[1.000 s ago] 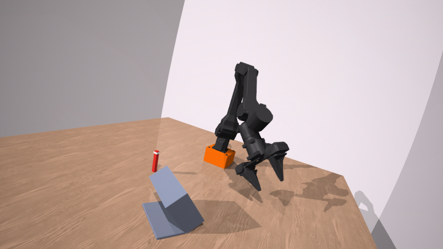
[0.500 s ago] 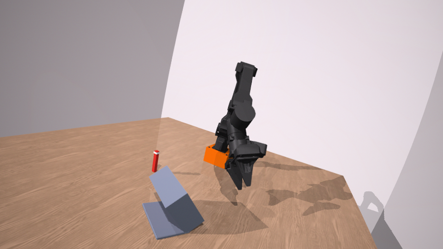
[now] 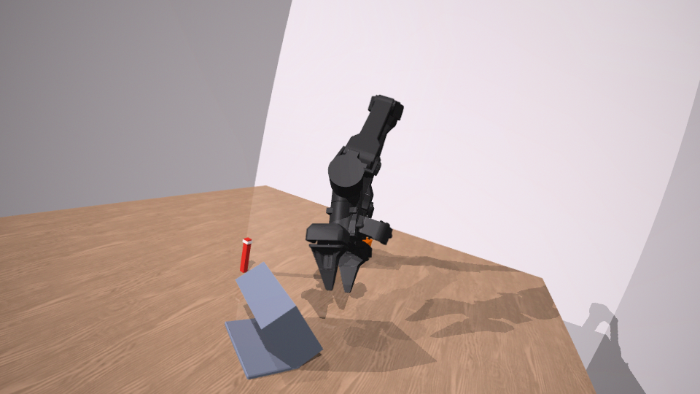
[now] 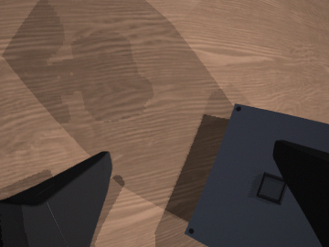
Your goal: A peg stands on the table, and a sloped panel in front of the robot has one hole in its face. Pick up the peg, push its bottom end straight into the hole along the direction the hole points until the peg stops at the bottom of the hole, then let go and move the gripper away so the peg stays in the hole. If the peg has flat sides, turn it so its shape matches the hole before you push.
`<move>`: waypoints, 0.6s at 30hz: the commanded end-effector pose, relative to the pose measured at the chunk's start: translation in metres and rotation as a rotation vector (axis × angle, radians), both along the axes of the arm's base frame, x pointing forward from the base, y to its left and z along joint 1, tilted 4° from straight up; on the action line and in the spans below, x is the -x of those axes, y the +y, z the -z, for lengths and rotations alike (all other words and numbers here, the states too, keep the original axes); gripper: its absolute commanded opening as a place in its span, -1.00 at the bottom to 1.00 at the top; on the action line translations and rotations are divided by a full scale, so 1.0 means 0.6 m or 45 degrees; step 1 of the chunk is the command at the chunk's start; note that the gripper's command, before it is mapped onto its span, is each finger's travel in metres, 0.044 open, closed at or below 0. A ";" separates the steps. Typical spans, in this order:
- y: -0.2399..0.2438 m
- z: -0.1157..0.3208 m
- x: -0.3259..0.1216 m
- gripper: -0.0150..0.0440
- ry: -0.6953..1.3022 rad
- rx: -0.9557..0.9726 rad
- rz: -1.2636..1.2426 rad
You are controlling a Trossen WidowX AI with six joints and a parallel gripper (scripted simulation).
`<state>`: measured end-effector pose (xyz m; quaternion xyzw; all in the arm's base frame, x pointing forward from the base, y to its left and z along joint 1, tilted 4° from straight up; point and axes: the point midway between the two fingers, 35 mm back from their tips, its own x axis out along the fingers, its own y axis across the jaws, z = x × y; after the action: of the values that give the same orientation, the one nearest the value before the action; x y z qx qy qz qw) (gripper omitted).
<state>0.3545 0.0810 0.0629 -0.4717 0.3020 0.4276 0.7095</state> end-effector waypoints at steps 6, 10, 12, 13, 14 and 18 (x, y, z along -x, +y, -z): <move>-0.078 0.005 -0.008 1.00 0.178 -0.040 0.357; -0.112 0.007 -0.007 1.00 0.253 -0.061 0.514; -0.128 0.008 -0.005 1.00 0.290 -0.074 0.594; -0.135 0.008 -0.003 1.00 0.309 -0.083 0.635; -0.142 0.009 -0.002 1.00 0.328 -0.091 0.675; -0.166 0.010 0.003 1.00 0.385 -0.115 0.802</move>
<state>0.3541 -0.0061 0.0573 -0.2869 0.4901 0.2923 0.7695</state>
